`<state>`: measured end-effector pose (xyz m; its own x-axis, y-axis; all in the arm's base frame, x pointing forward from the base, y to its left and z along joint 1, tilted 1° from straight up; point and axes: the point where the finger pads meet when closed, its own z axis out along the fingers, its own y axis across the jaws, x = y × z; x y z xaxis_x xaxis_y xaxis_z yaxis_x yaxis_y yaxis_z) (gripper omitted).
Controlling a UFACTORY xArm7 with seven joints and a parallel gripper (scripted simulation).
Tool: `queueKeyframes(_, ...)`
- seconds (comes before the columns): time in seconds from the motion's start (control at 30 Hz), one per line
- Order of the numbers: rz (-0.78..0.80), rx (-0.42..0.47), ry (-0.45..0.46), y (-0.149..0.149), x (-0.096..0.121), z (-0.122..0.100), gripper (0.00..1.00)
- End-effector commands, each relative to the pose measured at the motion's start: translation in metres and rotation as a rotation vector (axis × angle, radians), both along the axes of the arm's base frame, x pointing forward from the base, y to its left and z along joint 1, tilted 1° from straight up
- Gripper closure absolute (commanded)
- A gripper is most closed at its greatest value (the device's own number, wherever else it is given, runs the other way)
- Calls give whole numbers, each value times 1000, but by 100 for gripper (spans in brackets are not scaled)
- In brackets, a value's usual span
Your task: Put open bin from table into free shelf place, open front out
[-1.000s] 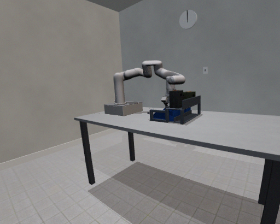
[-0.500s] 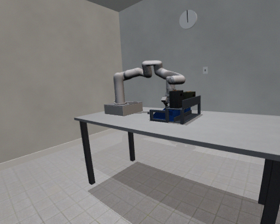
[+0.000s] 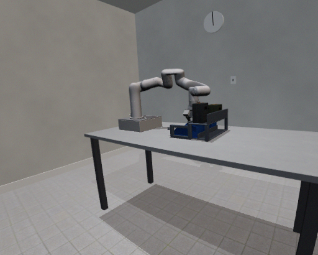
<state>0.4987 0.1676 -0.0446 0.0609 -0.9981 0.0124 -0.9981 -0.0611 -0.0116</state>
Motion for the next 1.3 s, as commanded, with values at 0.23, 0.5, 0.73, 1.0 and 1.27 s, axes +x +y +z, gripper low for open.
queueKeyframes(0.23,0,1,-3,0,1,26,0)
queueKeyframes(0.5,0,1,-3,1,1,42,0)
queueKeyframes(0.73,0,1,-3,1,0,52,0)
queueKeyframes(1.0,0,1,-3,1,0,96,0)
queueKeyframes(1.27,0,1,-3,1,0,96,0)
